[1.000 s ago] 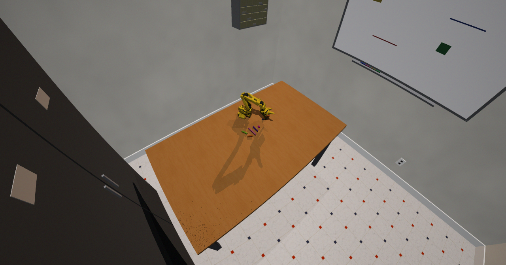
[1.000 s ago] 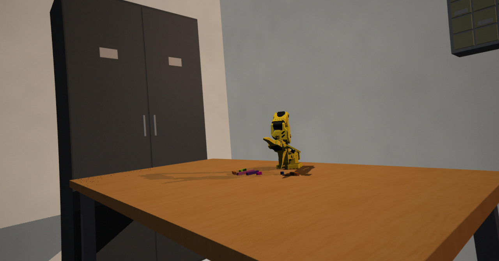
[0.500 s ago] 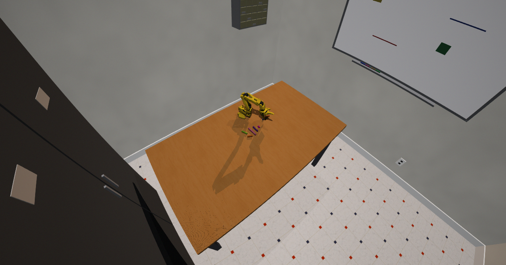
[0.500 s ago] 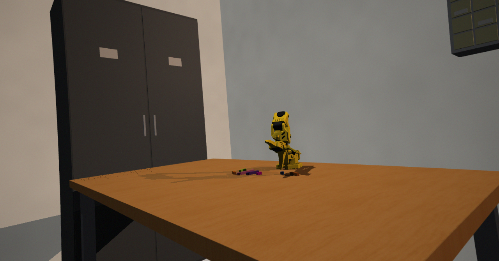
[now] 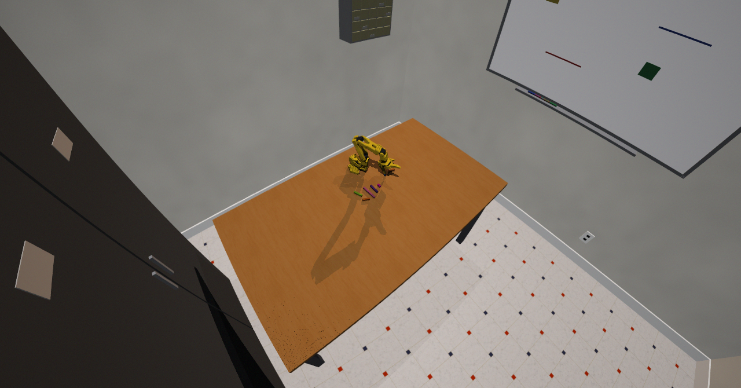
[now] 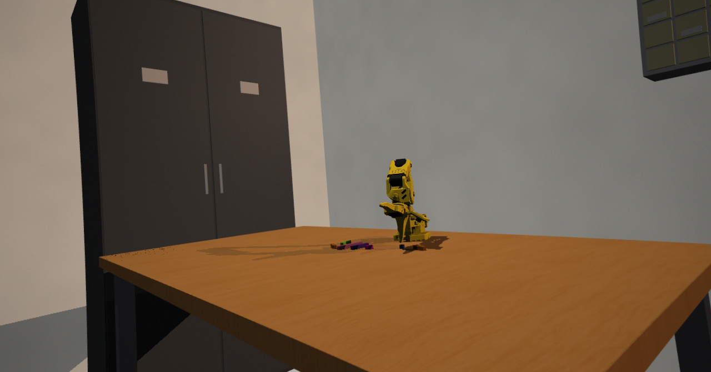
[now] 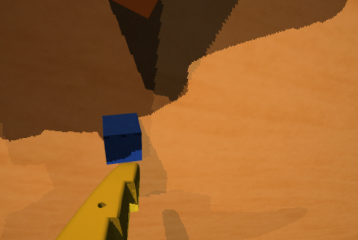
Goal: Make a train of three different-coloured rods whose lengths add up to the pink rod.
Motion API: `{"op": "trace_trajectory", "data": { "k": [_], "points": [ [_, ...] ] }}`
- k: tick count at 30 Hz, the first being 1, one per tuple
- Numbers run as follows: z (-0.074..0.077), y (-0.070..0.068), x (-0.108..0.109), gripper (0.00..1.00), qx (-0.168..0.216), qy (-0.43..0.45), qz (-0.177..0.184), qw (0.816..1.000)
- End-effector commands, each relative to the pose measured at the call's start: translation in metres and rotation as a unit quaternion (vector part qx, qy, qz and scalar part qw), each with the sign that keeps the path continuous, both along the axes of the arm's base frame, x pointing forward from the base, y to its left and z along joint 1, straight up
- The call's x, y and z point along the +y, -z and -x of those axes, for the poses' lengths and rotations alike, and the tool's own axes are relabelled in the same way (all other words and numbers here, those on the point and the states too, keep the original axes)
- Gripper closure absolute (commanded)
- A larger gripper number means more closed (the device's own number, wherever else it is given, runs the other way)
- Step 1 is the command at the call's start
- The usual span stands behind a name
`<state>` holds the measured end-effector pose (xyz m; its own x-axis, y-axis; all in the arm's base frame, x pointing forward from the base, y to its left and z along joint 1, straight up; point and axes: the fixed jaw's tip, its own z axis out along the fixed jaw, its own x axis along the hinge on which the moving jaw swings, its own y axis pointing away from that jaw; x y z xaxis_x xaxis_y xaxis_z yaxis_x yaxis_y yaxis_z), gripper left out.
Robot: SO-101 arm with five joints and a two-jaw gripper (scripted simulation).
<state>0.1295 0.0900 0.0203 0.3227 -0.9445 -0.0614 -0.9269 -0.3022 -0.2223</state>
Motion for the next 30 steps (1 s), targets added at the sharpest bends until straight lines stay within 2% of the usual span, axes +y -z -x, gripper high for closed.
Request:
{"op": "trace_trajectory", "data": {
  "k": [1,4,5,19,21,22,30],
  "points": [
    [-0.013,-0.018,0.009,0.00,-0.041,-0.010,-0.025,0.999],
    [-0.013,-0.019,0.009,0.00,-0.042,-0.012,-0.026,0.999],
    [-0.001,-0.004,0.001,0.00,-0.005,-0.008,-0.002,1.000],
    [-0.006,-0.016,0.004,0.00,-0.023,-0.032,-0.007,0.999],
    [-0.006,-0.016,0.004,0.00,-0.023,-0.032,-0.007,0.999],
    [0.006,-0.002,-0.004,0.00,0.014,-0.028,0.016,0.999],
    [0.002,-0.009,-0.002,0.00,0.002,-0.040,0.011,0.999]
  ]
}}
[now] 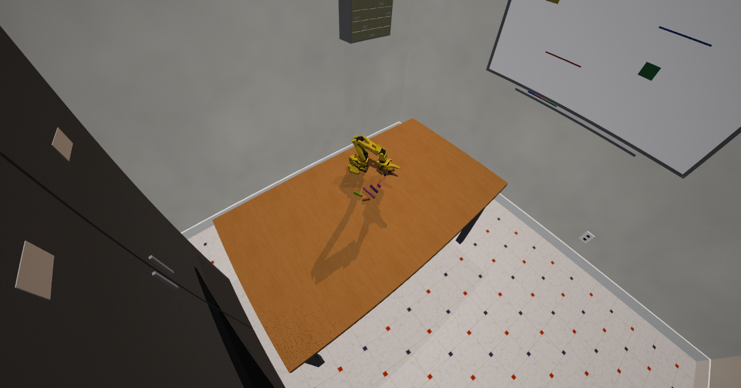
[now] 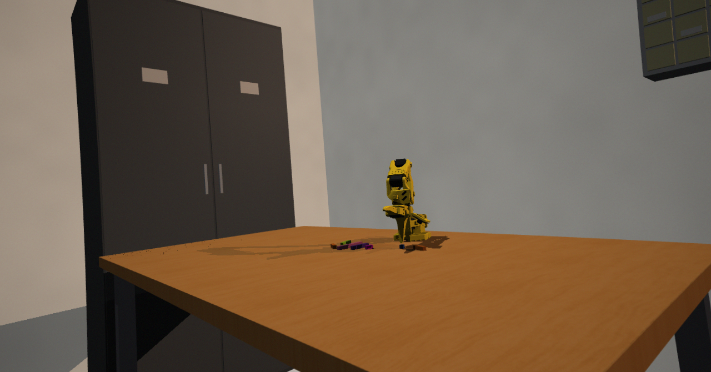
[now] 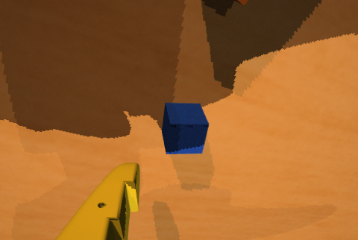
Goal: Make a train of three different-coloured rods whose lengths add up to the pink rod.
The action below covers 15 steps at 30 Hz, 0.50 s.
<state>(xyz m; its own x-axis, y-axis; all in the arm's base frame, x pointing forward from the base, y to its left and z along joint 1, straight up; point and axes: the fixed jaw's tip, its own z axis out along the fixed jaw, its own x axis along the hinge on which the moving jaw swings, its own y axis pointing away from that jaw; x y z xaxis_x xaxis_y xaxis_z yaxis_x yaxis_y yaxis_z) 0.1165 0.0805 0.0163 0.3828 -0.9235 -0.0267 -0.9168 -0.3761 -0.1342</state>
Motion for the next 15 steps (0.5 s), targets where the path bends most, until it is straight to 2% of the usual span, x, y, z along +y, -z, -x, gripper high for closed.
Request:
{"op": "trace_trajectory", "data": {
  "k": [1,8,9,15],
  "points": [
    [-0.011,-0.014,0.008,0.00,-0.035,-0.008,-0.023,0.999],
    [-0.013,-0.019,0.009,0.00,-0.042,-0.016,-0.026,0.999],
    [-0.002,-0.005,0.001,0.00,-0.006,-0.012,-0.003,1.000],
    [-0.005,-0.010,0.003,0.00,-0.016,-0.020,-0.008,1.000]
  ]
}}
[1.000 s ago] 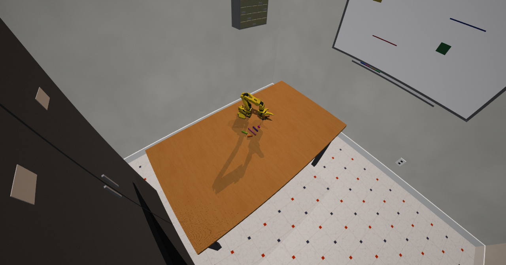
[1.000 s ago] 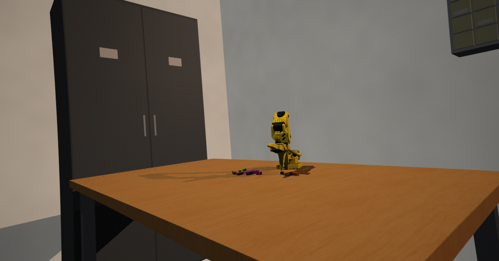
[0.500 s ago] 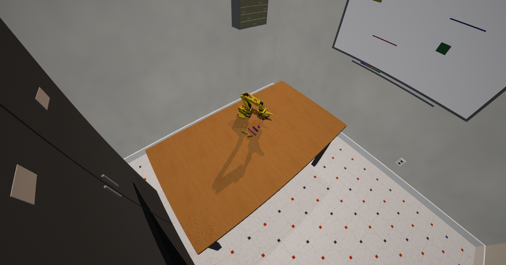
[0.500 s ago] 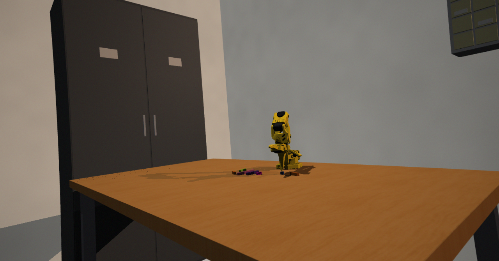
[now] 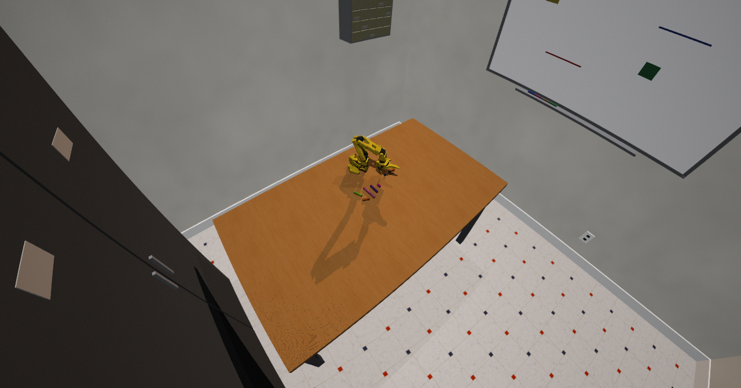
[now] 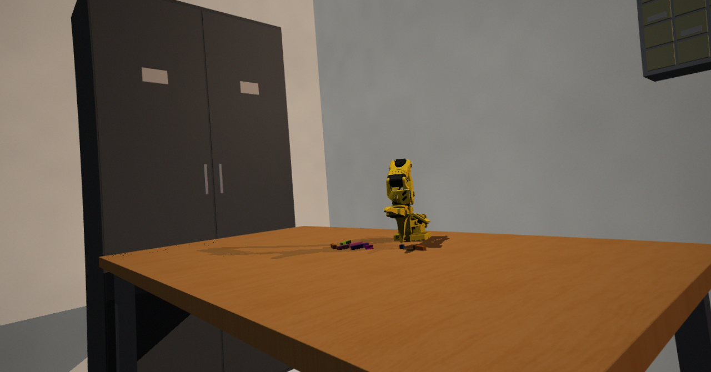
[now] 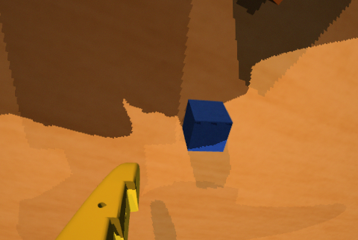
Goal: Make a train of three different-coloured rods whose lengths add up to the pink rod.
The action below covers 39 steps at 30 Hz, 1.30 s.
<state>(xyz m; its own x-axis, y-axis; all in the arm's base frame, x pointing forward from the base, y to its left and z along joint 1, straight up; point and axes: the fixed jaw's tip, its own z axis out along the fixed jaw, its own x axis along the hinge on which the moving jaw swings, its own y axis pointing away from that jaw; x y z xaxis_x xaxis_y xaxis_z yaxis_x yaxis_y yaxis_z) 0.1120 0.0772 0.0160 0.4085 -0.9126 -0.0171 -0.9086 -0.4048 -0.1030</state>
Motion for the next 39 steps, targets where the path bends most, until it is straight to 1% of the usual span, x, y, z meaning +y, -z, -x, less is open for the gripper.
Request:
{"op": "trace_trajectory", "data": {
  "k": [1,8,10,11,25,27,28,39],
  "points": [
    [-0.010,-0.012,0.007,0.00,-0.030,-0.007,-0.020,0.999],
    [-0.013,-0.018,0.009,0.00,-0.041,-0.017,-0.025,0.999],
    [-0.013,-0.018,0.009,0.00,-0.041,-0.017,-0.025,0.999],
    [-0.002,-0.005,0.001,0.00,-0.005,-0.013,-0.003,1.000],
    [-0.009,-0.017,0.006,0.00,-0.030,-0.030,-0.016,0.999],
    [-0.009,-0.017,0.006,0.00,-0.030,-0.030,-0.016,0.999],
    [0.002,-0.005,-0.002,0.00,0.005,-0.026,0.006,1.000],
    [-0.004,-0.014,0.003,0.00,-0.015,-0.038,-0.005,0.999]
  ]
}}
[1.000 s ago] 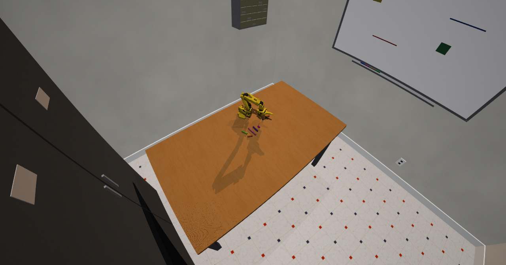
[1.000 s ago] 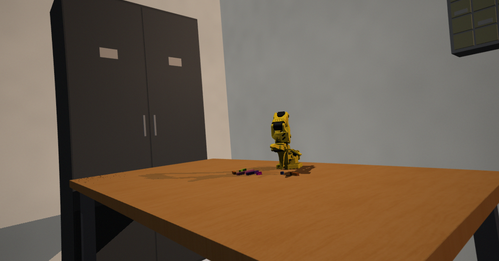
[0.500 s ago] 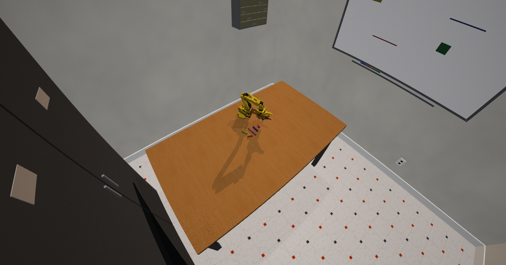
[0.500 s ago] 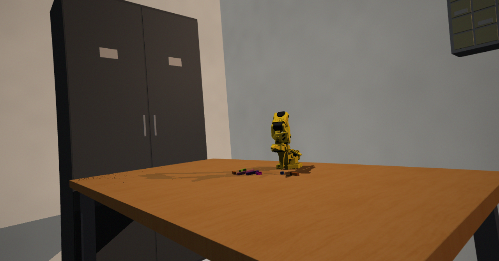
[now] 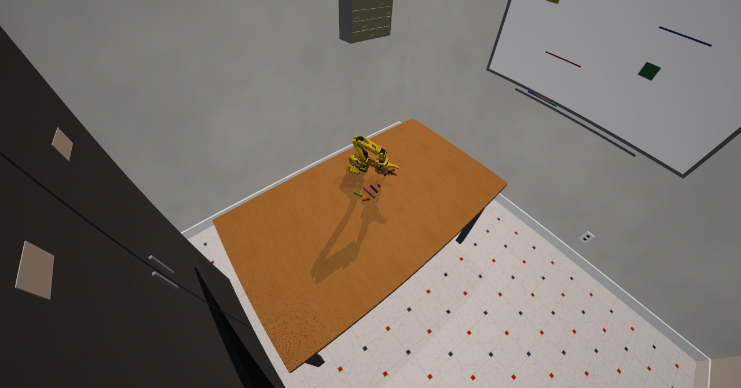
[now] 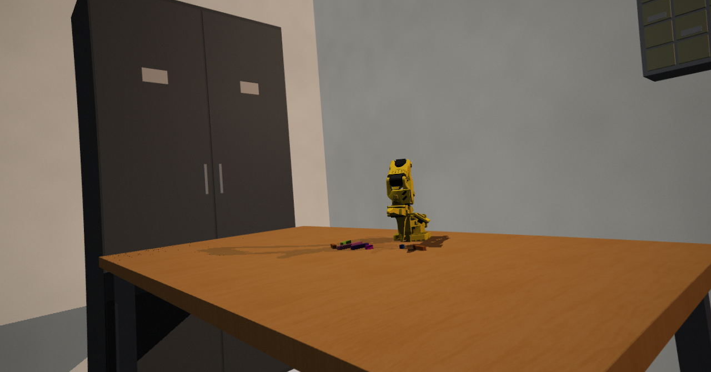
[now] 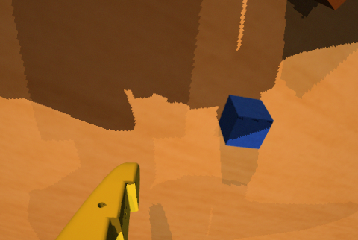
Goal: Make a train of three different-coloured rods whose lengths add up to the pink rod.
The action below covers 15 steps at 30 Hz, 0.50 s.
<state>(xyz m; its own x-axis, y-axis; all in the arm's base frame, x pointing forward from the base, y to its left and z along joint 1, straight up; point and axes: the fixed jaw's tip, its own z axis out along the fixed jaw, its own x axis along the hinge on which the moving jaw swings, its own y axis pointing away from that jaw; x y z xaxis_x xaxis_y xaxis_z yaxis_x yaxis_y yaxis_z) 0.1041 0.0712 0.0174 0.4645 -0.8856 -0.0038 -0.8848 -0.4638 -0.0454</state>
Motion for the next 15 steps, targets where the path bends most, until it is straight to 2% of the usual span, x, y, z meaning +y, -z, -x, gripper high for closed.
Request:
{"op": "trace_trajectory", "data": {
  "k": [1,5,6,15],
  "points": [
    [-0.013,-0.014,0.009,0.00,-0.039,-0.007,-0.026,0.999],
    [-0.014,-0.016,0.010,0.00,-0.042,-0.009,-0.029,0.999],
    [-0.003,-0.004,0.002,0.00,-0.008,-0.006,-0.006,1.000],
    [-0.008,-0.011,0.006,0.00,-0.025,-0.014,-0.017,0.999]
  ]
}}
